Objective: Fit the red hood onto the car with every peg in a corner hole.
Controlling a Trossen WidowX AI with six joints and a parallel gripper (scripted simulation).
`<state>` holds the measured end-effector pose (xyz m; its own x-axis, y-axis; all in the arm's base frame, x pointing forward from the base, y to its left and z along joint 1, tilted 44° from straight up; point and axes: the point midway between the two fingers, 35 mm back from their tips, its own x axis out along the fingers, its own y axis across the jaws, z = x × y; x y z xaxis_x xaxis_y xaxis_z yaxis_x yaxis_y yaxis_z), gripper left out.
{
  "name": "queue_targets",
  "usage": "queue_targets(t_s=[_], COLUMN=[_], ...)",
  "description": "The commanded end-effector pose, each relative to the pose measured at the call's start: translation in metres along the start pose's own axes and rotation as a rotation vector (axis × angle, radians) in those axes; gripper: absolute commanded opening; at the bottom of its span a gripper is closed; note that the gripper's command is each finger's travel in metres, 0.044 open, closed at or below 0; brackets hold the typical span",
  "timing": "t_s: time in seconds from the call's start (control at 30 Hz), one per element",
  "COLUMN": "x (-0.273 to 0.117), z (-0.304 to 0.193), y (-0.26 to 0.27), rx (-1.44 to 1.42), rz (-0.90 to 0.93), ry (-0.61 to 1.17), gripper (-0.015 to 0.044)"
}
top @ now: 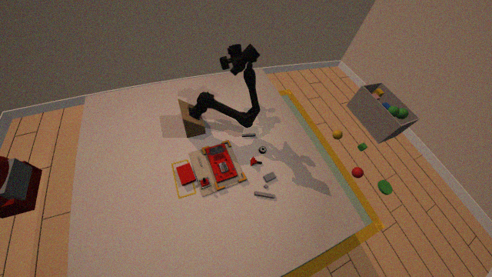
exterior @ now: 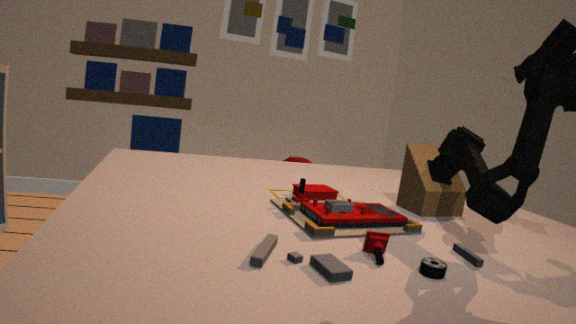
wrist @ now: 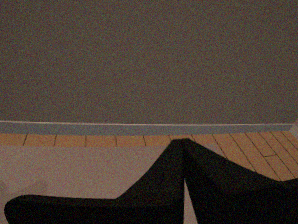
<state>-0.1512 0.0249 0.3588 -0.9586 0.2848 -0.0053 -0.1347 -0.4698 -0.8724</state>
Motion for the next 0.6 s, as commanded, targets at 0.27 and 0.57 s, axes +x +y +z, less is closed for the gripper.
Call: queue_targets(t_s=[0.27,0.57], x=[-0.026,-0.100], z=[0.102,0.166], y=[0.069,0.152], rx=[-0.235,-0.464], rz=[0.267,0.564], ry=[-0.371,-0.715], gripper=[0.0236,0.0440])
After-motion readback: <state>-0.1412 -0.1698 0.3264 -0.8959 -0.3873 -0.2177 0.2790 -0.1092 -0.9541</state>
